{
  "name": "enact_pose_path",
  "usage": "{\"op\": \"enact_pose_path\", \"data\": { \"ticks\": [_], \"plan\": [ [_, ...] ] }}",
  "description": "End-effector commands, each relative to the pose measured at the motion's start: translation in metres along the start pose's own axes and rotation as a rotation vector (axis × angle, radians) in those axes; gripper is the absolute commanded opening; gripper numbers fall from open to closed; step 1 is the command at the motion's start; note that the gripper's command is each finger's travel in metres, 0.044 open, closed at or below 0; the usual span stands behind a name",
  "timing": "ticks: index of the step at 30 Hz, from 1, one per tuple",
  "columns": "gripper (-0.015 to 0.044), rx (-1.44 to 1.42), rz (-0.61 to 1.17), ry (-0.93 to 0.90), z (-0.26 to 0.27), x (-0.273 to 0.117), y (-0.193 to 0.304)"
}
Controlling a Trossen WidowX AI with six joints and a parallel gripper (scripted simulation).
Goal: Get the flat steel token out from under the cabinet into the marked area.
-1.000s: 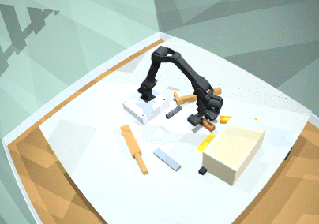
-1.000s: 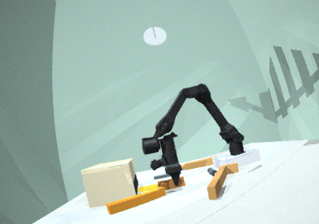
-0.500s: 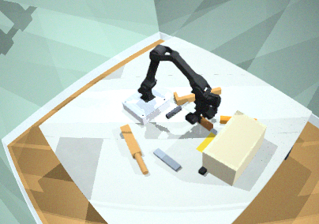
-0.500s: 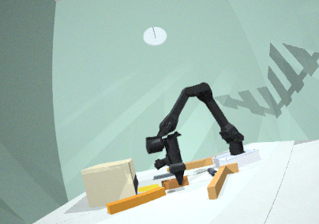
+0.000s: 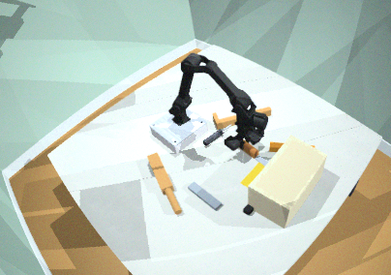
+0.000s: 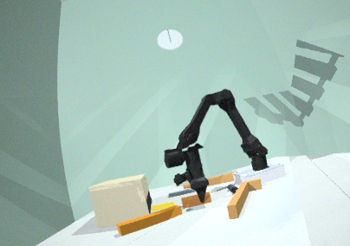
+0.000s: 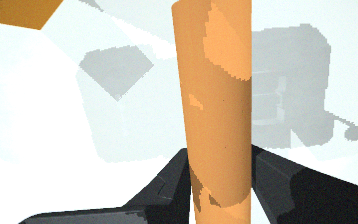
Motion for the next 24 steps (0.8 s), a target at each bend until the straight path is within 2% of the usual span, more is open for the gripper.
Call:
{"op": "enact_pose_path", "data": {
  "ticks": [1,24],
  "plan": [
    [0.0000,0.002,0.004,0.001,0.000,0.001,0.005],
    [0.0000,0.002,0.006,0.000,0.003,0.001,0.032]
  ]
}}
Point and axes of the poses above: the point midway between the two fingers, 35 mm back from their tips, its own x axis out along the fingers, its own z axis across the jaws, y = z × x, the point moved 2 cm from there along -x, back along the fingers, and after that the axes turned 4 degrees about -x, right-handed, at the moved point
